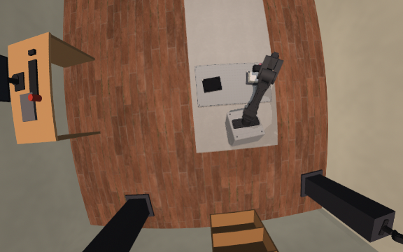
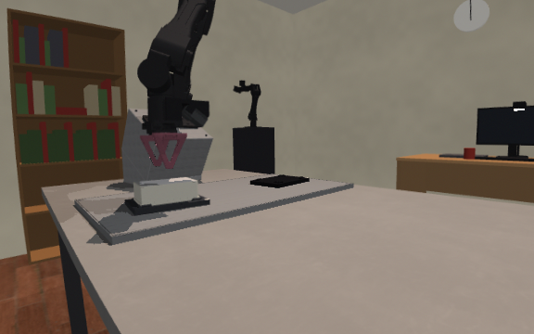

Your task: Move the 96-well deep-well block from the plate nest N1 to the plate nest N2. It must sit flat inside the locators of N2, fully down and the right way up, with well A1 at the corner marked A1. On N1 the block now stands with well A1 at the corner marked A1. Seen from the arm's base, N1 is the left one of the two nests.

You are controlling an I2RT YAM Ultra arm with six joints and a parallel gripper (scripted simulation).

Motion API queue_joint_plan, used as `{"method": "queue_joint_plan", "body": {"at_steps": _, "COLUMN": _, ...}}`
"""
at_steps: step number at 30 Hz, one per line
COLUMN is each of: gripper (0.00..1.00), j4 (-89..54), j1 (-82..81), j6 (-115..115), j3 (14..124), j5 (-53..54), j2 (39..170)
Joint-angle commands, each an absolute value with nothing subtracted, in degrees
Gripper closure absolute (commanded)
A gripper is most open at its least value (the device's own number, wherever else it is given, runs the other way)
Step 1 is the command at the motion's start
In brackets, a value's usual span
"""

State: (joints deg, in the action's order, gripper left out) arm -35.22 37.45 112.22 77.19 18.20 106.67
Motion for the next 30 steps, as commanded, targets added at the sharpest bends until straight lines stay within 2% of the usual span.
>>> {"method": "queue_joint_plan", "body": {"at_steps": 1, "gripper": 0.00, "j4": -37.6, "j1": 38.0, "j6": 112.9, "j3": 77.6, "j5": 19.0, "j2": 105.7}}
{"method": "queue_joint_plan", "body": {"at_steps": 30, "gripper": 0.00, "j4": -41.2, "j1": 39.0, "j6": 113.8, "j3": 78.6, "j5": 19.4, "j2": 103.4}}
